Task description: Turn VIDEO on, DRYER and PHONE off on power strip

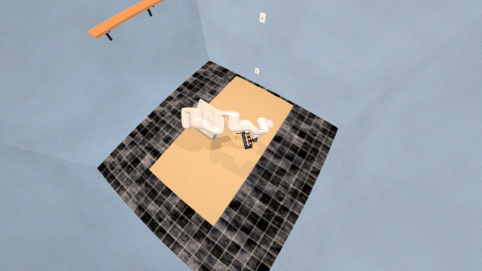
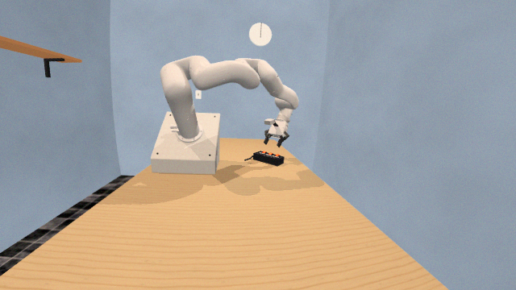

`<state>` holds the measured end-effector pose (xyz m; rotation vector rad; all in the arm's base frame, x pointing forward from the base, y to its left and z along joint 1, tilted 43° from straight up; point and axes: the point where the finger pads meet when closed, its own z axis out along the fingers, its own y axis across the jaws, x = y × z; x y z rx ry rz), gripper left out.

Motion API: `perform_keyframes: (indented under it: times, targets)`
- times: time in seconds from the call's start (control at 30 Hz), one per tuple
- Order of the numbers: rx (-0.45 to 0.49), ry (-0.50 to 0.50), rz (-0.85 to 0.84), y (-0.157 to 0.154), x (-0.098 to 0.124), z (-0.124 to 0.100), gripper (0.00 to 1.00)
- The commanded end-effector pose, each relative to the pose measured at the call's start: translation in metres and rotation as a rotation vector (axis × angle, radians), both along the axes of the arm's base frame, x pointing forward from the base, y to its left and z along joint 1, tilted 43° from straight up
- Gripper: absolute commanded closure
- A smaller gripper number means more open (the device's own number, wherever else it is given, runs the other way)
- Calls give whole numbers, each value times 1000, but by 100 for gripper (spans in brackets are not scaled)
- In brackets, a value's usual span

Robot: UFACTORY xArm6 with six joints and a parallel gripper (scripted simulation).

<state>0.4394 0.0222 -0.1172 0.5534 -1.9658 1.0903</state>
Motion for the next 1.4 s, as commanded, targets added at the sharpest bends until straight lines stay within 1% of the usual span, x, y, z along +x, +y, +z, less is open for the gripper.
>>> perform_keyframes:
  times: [0.0, 1.07, 1.17, 1.23, 1.3, 1.37]
  targets:
    - [2, -4, 2, 1, 1, 1, 0]
    - [2, -8, 2, 1, 2, 1, 0]
    - [1, -59, 9, 2, 5, 5, 0]
    - [3, -136, 18, 4, 10, 11, 0]
    - [12, -244, 25, 7, 14, 19, 0]
    - [12, -244, 25, 7, 14, 19, 0]
